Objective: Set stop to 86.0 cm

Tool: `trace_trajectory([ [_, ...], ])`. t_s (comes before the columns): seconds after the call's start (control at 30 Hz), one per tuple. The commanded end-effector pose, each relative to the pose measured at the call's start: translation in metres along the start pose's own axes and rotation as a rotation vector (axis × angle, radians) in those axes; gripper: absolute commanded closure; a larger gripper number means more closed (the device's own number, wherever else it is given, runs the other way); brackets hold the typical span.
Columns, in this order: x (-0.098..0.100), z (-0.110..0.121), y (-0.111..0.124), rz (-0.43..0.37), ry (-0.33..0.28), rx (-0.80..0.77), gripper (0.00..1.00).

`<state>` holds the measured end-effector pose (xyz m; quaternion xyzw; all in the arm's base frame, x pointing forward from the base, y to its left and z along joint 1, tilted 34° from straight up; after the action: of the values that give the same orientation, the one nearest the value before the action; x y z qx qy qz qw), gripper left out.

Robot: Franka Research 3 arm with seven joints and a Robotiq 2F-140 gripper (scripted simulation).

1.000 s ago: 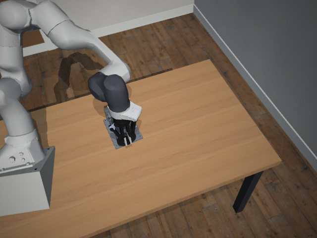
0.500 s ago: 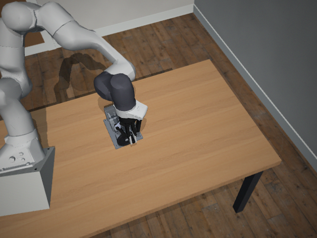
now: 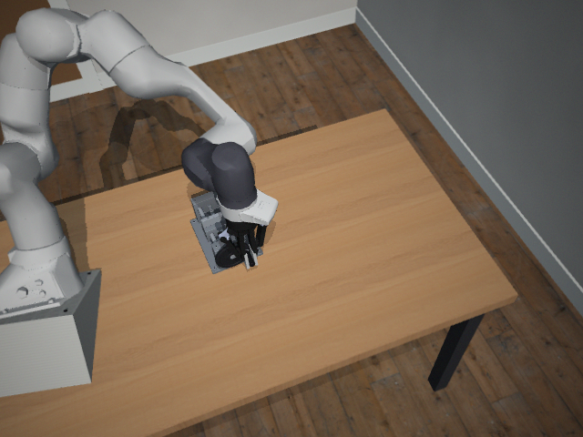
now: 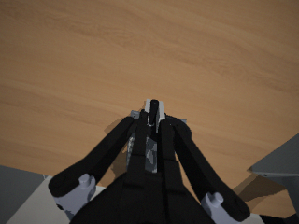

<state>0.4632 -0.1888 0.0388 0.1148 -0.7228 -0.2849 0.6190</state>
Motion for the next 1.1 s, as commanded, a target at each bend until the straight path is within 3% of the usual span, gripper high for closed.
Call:
trace_trajectory([
  [0.0,-0.018,0.004,0.0,0.001,0.003,0.003,0.96],
  [0.5,-0.037,0.029,-0.005,0.001,0.003,0.003,0.96],
  [1.07,-0.027,0.06,-0.01,0.001,0.003,0.003,0.96],
])
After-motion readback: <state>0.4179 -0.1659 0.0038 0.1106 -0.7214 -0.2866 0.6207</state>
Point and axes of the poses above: the point where the finger pads meet when closed, its own x axis back along the fingers, its own z axis across the jaws, y = z × x, the point moved 2 cm from there along x, back along the fingers, and after that the axes turned 10 degrees about -x, right-handed, at the moved point
